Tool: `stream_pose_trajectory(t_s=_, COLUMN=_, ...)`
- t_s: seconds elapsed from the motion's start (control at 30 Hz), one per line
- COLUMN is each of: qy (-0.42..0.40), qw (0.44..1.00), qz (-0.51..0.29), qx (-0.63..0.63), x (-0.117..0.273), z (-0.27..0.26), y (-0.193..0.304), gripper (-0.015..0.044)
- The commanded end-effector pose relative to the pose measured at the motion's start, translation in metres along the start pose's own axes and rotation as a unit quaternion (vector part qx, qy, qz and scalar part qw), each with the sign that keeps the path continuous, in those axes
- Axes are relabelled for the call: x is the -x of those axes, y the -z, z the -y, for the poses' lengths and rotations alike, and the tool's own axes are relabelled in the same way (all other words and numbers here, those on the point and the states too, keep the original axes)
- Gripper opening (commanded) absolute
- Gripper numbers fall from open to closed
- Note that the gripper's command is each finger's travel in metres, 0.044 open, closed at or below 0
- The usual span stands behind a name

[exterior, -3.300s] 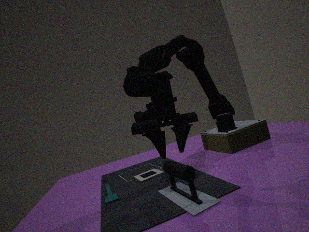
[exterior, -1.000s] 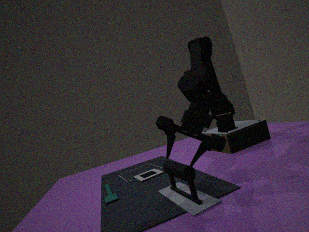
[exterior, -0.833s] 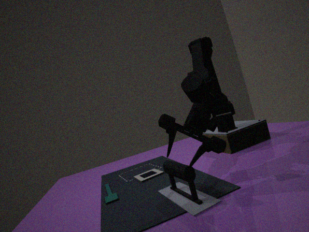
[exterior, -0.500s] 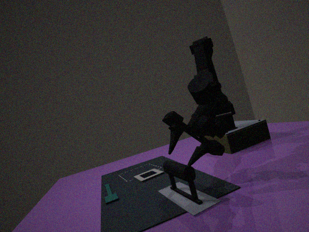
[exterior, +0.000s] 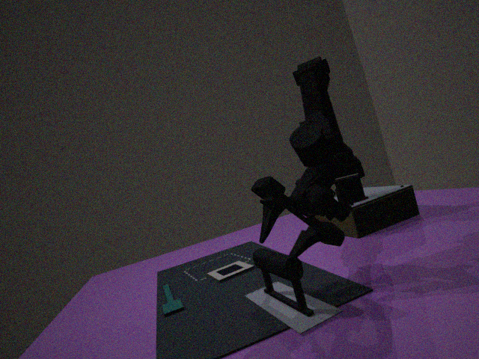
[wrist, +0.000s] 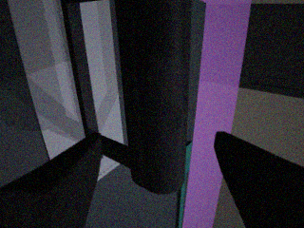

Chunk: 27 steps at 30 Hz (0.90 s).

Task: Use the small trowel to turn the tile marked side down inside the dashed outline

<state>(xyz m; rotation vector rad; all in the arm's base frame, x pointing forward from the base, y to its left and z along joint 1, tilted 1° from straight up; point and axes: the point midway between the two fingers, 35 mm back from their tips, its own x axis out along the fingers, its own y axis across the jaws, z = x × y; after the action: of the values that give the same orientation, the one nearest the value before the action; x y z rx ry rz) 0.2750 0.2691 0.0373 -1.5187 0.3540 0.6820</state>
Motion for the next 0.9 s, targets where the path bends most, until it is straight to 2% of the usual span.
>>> stream_pose_trajectory(t_s=0.0, qy=0.001, qw=1.0, qz=0.004, qx=0.004, x=-0.006, z=0.002, y=-0.002, gripper=0.03)
stream_pose_trajectory(t_s=0.87, qy=-0.004, qw=1.0, qz=0.015, qx=0.025, x=-0.048, z=0.0, y=-0.001, gripper=0.03)
